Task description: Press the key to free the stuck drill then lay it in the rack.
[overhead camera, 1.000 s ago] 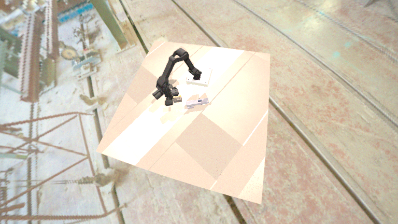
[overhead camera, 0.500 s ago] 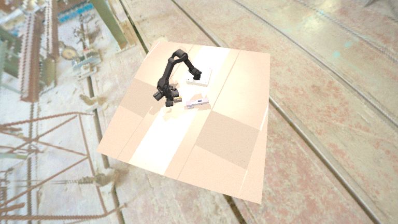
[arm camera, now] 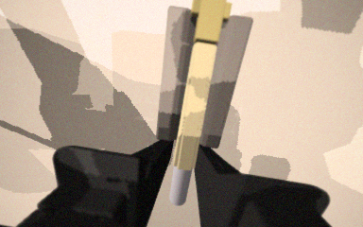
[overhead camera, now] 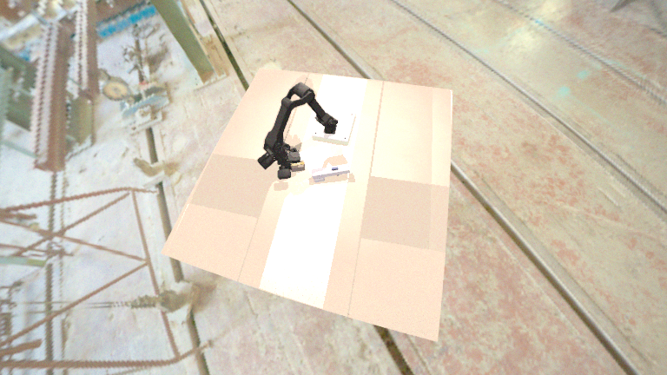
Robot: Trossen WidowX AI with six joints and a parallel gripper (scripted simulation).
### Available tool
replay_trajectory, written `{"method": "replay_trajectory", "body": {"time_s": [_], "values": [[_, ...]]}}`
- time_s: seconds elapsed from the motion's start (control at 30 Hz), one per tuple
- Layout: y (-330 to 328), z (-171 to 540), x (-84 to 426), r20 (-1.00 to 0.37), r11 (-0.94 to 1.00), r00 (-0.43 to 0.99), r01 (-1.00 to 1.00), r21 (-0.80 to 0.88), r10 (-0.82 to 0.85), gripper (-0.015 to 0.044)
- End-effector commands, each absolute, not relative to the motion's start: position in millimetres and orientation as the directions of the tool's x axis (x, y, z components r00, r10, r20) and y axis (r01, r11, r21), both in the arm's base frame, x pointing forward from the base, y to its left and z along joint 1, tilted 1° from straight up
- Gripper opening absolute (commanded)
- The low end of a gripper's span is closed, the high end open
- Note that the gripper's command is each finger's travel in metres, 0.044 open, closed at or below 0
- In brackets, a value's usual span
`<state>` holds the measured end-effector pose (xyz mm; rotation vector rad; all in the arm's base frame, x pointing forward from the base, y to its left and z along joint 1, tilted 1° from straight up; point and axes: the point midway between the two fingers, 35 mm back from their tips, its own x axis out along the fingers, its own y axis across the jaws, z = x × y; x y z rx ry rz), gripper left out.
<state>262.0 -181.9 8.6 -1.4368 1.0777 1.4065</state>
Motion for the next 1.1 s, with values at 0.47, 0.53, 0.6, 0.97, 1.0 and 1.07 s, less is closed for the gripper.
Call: {"method": "replay_trajectory", "body": {"time_s": [0.47, 0.53, 0.6, 0.97, 1.0, 1.07], "values": [[-180.4, 32.2, 260.1, -1.000, -0.289, 0.001, -0.957, 0.004, -0.016, 0.0440], [-179.8, 38.9, 259.1, -1.000, -0.289, 0.001, -0.957, 0.004, -0.016, 0.0440], [-179.7, 47.1, 259.0, -1.000, -0.289, 0.001, -0.957, 0.004, -0.016, 0.0440], [-180.8, 88.9, 262.2, -1.000, -0.289, 0.001, -0.957, 0.004, -0.016, 0.0440], [-180.8, 88.9, 262.2, -1.000, -0.289, 0.001, -0.957, 0.004, -0.016, 0.0440], [-186.9, 85.4, 263.3, -0.999, -0.244, 0.018, -0.970, -0.008, -0.038, 0.0440]]}}
